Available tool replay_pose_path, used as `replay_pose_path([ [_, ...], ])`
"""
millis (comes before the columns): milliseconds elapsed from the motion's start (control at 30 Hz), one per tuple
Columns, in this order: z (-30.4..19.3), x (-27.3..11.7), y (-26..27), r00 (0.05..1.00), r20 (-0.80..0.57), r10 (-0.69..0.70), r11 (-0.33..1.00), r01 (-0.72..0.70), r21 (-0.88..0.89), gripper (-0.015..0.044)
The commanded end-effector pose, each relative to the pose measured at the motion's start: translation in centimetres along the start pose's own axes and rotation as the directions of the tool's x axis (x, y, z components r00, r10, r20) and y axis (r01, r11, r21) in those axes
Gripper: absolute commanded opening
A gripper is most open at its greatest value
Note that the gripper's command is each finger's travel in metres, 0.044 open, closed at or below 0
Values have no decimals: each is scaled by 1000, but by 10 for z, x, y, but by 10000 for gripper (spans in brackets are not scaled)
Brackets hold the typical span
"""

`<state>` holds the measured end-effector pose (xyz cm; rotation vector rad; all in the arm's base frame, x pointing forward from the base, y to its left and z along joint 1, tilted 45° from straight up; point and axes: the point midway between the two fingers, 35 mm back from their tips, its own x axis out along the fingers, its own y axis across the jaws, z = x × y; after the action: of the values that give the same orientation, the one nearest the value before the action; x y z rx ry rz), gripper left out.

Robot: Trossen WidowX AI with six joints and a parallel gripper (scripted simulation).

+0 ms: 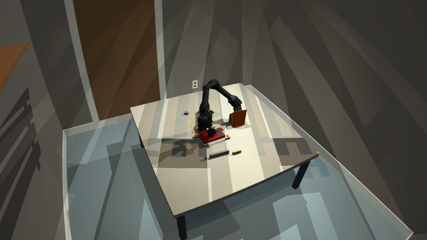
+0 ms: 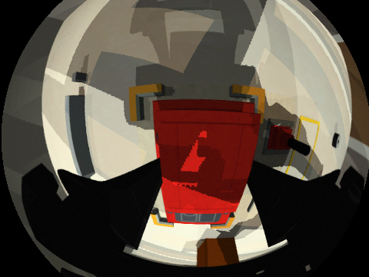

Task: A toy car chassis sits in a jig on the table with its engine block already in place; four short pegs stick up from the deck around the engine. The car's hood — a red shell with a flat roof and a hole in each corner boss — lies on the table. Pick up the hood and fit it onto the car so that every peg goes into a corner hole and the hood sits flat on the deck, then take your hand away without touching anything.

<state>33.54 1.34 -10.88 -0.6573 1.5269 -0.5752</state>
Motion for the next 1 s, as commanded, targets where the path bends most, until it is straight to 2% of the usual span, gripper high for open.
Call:
replay_pose_path([
  [0,0,0,0,1000,-2,2,1000,-2,1,210],
  [300,0,0,0,1000,-2,2,1000,-2,1,440],
  [500,1,-9,0,1000,-5,5,1000,-5,0,440],
  [733,3,-63,0,1000,-27,12,1000,-12,0,440],
  [967,3,-65,0,1000,-28,12,1000,-12,0,440],
])
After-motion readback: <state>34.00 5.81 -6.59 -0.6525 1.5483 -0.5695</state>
